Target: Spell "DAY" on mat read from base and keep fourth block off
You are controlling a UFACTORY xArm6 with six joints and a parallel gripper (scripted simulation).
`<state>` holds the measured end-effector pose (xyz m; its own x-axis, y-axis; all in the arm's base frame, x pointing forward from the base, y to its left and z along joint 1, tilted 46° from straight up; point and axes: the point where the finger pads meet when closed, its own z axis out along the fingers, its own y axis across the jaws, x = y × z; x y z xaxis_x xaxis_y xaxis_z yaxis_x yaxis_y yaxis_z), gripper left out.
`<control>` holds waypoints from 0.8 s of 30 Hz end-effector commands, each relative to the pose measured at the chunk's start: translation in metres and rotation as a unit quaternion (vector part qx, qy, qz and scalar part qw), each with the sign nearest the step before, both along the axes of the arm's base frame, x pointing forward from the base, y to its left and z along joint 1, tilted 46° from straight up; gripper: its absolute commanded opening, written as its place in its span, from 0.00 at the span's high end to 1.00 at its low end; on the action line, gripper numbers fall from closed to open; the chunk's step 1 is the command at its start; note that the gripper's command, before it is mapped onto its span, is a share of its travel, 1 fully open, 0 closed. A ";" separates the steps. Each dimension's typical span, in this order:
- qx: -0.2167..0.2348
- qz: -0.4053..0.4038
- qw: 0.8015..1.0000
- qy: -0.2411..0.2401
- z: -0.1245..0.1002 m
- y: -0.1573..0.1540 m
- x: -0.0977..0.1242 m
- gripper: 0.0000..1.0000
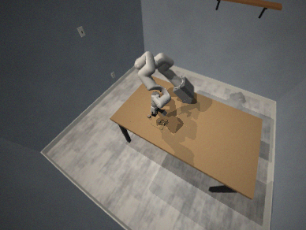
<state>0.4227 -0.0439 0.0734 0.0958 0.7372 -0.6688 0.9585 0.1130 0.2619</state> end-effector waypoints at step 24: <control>-0.002 0.005 1.000 0.007 -0.018 -0.015 0.008 0.73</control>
